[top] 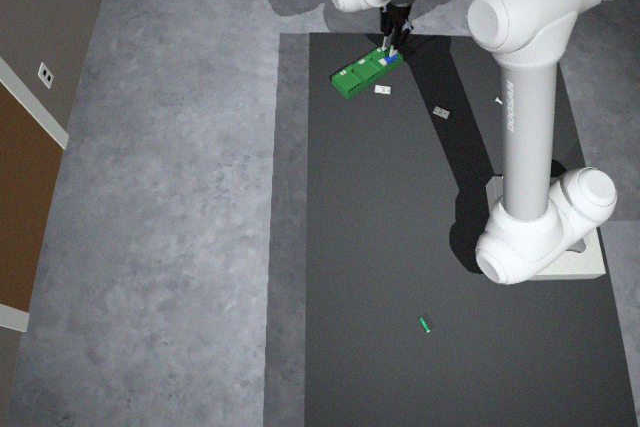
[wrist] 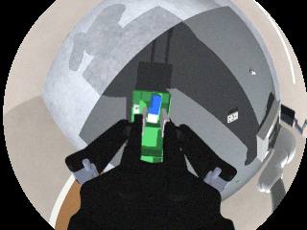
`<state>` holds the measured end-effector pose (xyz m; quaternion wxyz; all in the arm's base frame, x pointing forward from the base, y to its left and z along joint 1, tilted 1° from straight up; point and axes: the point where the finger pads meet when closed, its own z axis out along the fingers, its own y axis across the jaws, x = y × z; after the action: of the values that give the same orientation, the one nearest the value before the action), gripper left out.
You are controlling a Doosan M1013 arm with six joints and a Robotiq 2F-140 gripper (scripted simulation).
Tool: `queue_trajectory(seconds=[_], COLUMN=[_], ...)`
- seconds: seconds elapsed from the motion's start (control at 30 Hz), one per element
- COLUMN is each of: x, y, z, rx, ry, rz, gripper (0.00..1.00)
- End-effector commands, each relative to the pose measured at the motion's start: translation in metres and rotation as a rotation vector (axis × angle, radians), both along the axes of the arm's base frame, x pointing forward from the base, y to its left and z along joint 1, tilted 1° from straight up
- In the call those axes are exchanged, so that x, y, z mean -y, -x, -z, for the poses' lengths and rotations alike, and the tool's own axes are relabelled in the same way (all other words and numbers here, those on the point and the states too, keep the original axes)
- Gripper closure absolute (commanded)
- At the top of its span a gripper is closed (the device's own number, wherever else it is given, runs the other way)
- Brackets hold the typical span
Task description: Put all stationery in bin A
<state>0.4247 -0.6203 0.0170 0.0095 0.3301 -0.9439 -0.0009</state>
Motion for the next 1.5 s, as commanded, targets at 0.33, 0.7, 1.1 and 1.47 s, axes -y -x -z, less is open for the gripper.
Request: queue_trajectory(seconds=[0.33, 0.7, 1.1, 1.47], x=[0.000, 0.000, 0.000, 0.000], y=[-0.001, -0.002, -0.002, -0.003], z=[-0.026, -0.070, -0.110, -0.132], rx=[0.001, 0.001, 0.001, 0.001], ry=[0.001, 0.001, 0.001, 0.001], rz=[0.000, 0.000, 0.000, 0.000], gripper=[0.00, 0.00, 0.00, 0.00])
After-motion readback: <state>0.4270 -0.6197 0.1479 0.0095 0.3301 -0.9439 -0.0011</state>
